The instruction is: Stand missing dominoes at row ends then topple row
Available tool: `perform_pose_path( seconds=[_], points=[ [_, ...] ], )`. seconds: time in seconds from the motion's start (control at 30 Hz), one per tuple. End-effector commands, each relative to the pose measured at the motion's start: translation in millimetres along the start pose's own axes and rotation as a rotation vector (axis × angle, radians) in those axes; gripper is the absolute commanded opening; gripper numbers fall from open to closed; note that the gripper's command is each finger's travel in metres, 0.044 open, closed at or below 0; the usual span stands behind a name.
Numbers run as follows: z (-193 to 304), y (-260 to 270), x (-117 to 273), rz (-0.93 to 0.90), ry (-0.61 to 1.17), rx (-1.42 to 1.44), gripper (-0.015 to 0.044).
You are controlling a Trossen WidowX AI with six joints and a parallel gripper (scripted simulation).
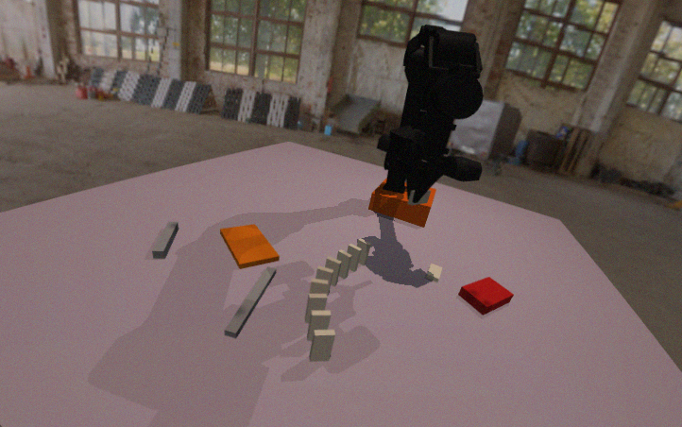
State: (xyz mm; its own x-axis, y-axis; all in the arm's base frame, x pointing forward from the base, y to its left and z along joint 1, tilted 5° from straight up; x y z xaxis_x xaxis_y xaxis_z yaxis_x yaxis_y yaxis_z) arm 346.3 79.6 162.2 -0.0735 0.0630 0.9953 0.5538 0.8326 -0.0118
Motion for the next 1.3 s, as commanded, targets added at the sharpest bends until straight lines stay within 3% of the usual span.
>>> perform_pose_path(
  seconds=[0.0, 0.13, 0.4, 0.67, 1.07, 1.27],
  points=[
    [0.8, -1.7, 8.0, 0.015, 0.007, 0.007, 0.0023],
    [-13.5, -19.1, 8.3, 0.018, 0.004, 0.063, 0.0023],
    [-73.8, -115.3, 10.1, 0.028, 0.003, 0.436, 0.0023],
    [-103.2, -203.1, 12.8, 0.032, 0.011, 0.804, 0.0023],
    [-104.5, -207.6, 12.4, 0.030, 0.008, 0.820, 0.0023],
    [-117.5, -207.1, -3.3, -0.023, -0.092, 0.761, 0.0023]
  ],
)
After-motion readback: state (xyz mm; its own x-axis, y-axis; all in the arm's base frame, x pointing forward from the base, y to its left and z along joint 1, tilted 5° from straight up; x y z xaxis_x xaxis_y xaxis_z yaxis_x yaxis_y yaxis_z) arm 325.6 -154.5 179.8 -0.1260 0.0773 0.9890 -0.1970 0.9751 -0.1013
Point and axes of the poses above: the point midway between the two fingers, 35 mm back from their tips, its own x axis back along the fingers, its own y axis across the jaws, z = x × y, the point moved 2 cm from there along x, back along the fingers
